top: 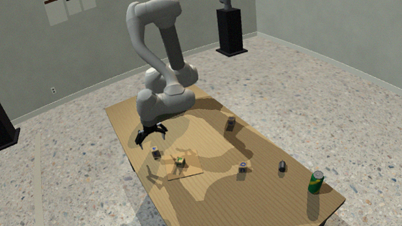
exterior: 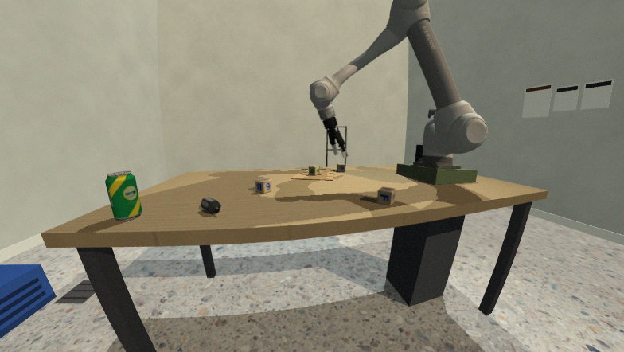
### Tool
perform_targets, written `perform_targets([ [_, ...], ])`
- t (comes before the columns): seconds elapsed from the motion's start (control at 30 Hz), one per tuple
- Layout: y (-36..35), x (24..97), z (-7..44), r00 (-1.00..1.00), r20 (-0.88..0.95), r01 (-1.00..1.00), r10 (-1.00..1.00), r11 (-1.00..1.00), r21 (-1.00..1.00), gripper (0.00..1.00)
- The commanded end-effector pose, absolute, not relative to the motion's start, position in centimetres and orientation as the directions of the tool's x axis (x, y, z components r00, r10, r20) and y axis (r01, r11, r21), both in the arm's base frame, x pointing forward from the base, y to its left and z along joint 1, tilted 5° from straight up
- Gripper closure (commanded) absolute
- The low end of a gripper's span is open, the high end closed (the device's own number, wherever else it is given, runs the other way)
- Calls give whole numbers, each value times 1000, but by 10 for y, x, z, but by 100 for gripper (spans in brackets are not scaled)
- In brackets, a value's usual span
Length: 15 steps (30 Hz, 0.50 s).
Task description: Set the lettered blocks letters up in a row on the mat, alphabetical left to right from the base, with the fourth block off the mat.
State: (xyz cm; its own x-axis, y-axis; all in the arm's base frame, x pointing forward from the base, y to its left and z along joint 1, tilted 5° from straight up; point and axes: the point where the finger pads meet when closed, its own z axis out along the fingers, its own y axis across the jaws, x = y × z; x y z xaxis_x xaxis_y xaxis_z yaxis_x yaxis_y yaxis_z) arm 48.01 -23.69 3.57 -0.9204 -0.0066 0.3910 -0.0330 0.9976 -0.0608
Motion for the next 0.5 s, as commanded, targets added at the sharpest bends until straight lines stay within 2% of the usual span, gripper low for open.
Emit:
perform_targets([
  [0.0, -237, 481, 36, -921, 390, -33, -6, 998, -61, 0],
  [0.2, -228, 486, 36, -923, 384, -47, -20, 997, -61, 0],
  [0.47, -141, 527, 39, -933, 331, -170, -142, 984, -57, 0],
])
